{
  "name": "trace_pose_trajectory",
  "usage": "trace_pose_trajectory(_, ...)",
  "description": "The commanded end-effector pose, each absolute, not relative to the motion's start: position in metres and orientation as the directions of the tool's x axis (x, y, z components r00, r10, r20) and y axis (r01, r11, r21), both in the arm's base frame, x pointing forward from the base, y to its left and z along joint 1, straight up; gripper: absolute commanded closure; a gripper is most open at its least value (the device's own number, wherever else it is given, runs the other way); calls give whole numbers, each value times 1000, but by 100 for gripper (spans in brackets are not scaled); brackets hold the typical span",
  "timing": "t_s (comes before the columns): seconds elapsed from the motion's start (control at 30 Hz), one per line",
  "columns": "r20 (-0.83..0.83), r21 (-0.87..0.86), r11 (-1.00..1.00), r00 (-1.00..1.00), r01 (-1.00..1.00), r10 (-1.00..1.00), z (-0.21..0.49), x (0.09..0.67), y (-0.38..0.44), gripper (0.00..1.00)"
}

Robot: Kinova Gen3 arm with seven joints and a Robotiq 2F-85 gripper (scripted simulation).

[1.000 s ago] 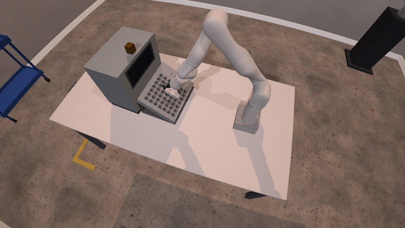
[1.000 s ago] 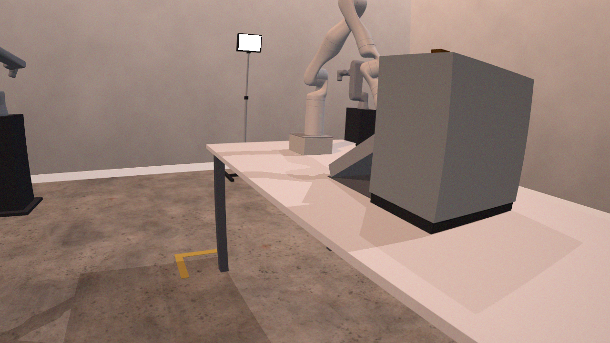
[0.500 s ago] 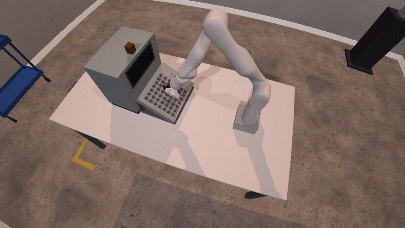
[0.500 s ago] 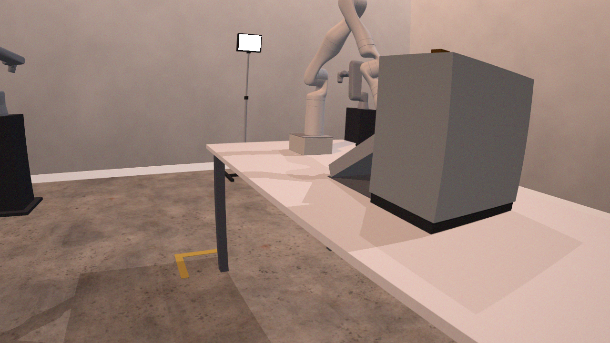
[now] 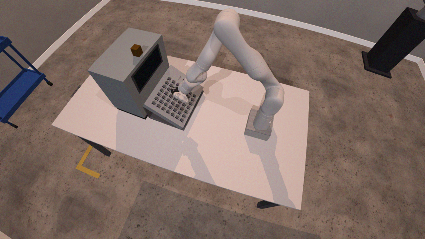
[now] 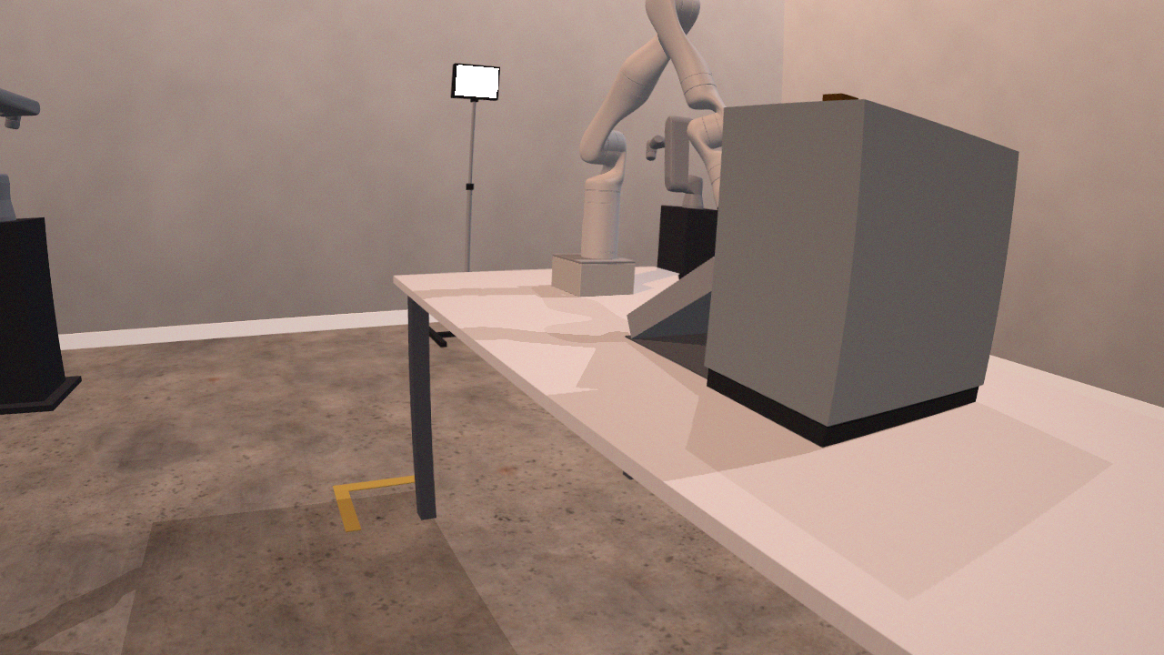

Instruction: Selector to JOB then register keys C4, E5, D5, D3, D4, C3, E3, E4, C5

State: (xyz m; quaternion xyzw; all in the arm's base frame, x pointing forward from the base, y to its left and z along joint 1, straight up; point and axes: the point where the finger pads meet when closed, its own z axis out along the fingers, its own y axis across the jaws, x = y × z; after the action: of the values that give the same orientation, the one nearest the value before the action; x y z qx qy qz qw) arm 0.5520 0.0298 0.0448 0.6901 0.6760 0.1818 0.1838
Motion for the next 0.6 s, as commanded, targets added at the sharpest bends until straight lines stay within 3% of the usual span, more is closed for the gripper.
trace_pose_trajectory(0.0, 3, 501, -19, 20, 865, 1000, 47, 552, 30, 90)
trace_pose_trajectory(0.57, 2, 501, -19, 20, 865, 1000, 67, 540, 30, 90)
